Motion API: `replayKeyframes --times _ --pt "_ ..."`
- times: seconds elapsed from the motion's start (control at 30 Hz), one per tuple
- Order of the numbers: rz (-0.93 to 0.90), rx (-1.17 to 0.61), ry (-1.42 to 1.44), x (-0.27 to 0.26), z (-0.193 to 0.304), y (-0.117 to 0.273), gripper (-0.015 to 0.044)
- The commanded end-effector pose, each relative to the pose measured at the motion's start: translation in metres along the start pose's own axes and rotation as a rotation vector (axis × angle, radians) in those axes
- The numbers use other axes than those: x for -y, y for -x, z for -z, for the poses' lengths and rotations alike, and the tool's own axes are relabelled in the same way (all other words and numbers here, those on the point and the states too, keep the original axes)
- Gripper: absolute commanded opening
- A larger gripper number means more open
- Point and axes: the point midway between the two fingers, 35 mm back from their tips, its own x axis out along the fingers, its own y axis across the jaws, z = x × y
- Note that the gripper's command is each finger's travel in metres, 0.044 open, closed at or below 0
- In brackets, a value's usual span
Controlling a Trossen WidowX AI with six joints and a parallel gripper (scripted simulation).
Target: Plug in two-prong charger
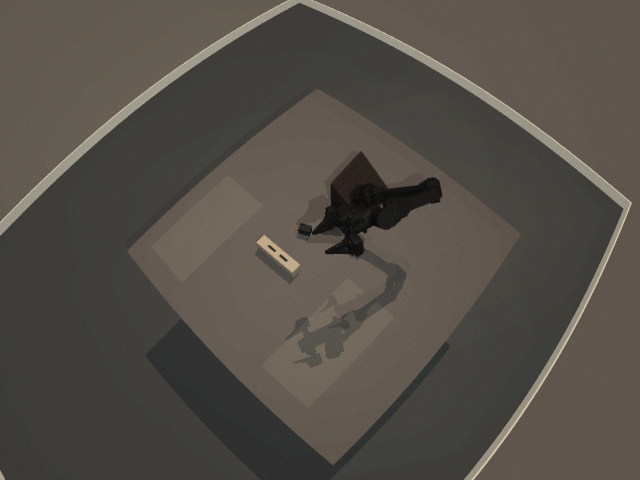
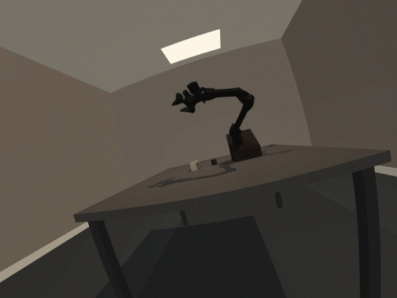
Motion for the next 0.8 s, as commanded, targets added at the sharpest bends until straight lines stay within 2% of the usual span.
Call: replayKeyframes --times 0.0,0.77 --pt "0.077 -0.067 0.018 0.026 0.012 -0.019 0.0440" --pt "0.377 -0.380 0.044 0.142 0.068 -0.071 0.0440"
